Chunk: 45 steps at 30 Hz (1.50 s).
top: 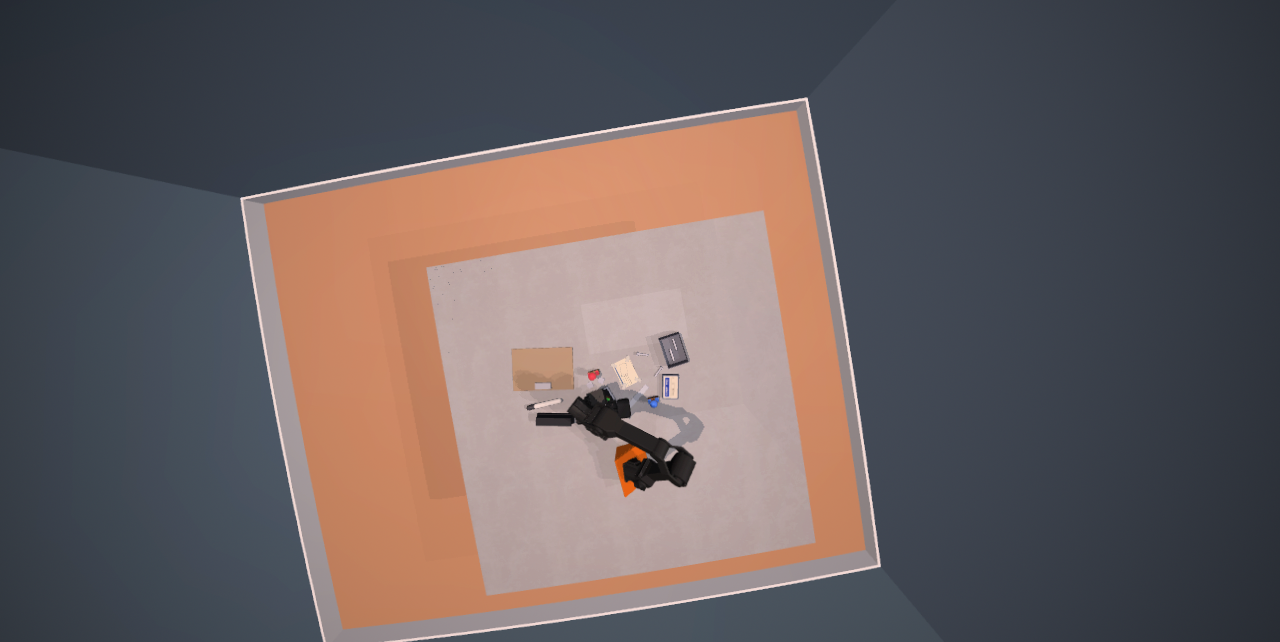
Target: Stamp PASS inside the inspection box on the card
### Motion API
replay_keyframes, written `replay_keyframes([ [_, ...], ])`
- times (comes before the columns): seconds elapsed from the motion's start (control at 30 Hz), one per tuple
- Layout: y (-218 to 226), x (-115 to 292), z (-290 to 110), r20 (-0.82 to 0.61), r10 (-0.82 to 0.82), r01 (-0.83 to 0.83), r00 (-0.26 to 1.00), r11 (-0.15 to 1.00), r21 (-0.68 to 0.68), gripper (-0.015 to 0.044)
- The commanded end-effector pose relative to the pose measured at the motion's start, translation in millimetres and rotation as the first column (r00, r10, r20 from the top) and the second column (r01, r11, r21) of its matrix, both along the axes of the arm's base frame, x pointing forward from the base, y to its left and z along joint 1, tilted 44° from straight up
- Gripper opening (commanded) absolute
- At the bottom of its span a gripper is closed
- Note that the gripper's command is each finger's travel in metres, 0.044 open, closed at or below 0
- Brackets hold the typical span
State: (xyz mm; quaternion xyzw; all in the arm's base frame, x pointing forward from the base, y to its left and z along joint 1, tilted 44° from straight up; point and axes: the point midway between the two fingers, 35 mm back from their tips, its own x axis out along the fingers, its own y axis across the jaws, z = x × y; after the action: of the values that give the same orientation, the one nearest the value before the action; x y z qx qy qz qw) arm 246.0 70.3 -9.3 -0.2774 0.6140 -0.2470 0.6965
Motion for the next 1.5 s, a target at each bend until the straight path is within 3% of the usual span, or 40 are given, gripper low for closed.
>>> replay_keyframes([
  [0.0, -1.8, -1.2, -1.1, -0.005, 0.003, -0.003, 1.000, 1.000, -0.006, 0.0000],
  [1.47, -6.0, -0.4, -5.6, 0.000, -0.001, 0.001, 1.000, 1.000, -0.004, 0.0000],
])
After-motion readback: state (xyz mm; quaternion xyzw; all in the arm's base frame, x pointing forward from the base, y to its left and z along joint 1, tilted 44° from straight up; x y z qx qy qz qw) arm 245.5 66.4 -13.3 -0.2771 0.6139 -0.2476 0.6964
